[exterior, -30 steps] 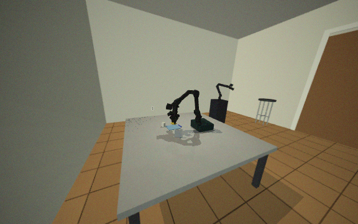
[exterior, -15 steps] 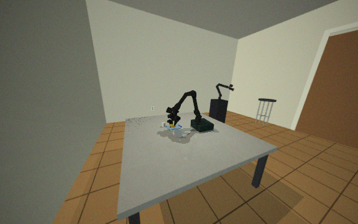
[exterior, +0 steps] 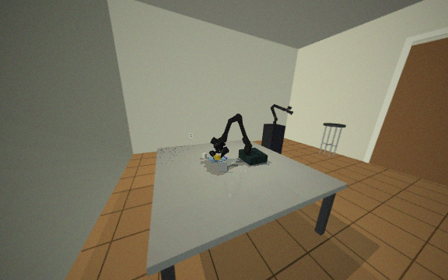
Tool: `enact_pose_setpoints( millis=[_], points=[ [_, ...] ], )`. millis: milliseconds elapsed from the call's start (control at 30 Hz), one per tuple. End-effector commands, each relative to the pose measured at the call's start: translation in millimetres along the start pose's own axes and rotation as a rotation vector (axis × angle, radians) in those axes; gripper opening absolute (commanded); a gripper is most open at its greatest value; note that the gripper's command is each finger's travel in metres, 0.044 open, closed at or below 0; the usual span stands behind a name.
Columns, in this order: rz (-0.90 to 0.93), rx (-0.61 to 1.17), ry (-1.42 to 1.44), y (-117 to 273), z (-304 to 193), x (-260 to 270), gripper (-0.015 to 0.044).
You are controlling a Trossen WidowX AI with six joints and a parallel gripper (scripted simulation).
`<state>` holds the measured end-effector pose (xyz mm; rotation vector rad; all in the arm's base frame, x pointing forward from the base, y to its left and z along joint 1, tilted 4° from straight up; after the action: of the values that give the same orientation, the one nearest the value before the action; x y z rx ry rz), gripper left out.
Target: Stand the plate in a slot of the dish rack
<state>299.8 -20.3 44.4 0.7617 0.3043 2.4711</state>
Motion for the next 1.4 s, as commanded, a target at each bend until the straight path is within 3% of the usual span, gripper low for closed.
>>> enact_pose_setpoints(
  millis=[0,500,1367],
  points=[
    [0.051,-0.077,0.1,4,-12,3,0.0],
    [0.171,-0.329,0.455,21,-43,21,0.0],
    [0.136,-0.293,0.413,13,-55,16,0.0]
  ],
)
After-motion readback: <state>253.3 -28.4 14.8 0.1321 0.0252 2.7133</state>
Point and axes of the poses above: the point midway between the two fingers, 35 mm back from their tips, its own y axis back along the fingers, its own x axis across the jaws, z = x × y, the point moved 8 cm from there along y, back along the fingers, and after that the axes turned 3 degrees about -y, right-handed, at the moved point
